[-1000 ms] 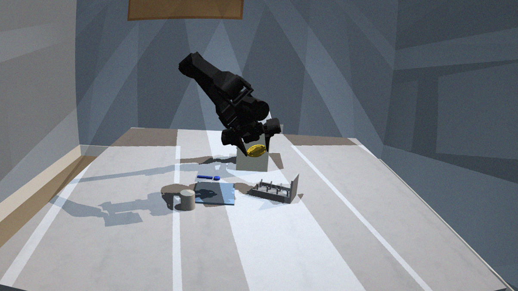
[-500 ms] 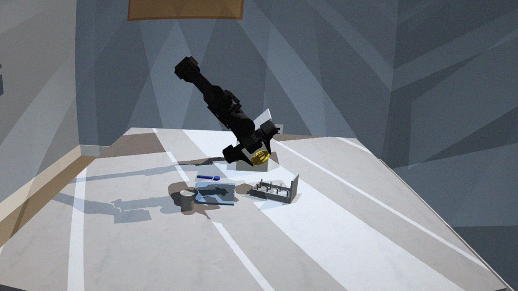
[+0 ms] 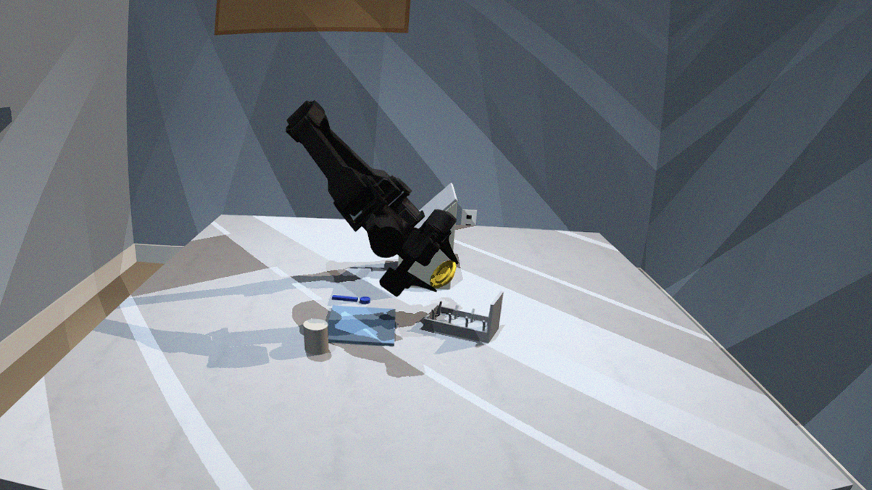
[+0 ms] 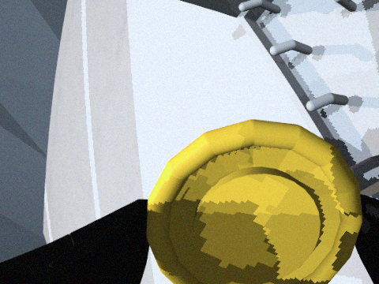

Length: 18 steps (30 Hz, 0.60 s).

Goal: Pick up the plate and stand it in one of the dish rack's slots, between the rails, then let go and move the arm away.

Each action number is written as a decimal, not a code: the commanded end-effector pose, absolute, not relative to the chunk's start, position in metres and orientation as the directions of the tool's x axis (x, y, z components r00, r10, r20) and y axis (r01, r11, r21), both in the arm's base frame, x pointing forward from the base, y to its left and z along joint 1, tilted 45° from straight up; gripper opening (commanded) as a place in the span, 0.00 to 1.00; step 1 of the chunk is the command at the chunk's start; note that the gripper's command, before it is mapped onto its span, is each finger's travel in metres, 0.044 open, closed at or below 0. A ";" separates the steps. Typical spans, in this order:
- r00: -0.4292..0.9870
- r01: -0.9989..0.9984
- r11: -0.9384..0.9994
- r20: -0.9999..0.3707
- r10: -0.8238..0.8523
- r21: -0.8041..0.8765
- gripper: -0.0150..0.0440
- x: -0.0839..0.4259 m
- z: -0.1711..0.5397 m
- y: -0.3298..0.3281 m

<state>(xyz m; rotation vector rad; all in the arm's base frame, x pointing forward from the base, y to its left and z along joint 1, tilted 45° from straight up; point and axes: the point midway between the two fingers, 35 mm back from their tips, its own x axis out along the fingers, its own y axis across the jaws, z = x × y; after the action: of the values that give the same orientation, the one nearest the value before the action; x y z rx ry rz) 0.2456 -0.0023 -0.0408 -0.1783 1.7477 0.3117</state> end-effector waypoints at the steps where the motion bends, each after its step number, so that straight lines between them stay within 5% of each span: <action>1: -0.163 -0.365 0.913 -0.978 0.128 0.180 0.25 0.244 -0.045 -0.005; 18: 0.024 -0.649 0.721 -0.941 0.337 0.242 0.25 0.248 -0.053 -0.019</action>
<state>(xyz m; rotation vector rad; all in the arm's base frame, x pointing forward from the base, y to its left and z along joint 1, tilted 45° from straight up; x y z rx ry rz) 0.2489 -0.0168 -0.0522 -0.2578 1.4324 0.7124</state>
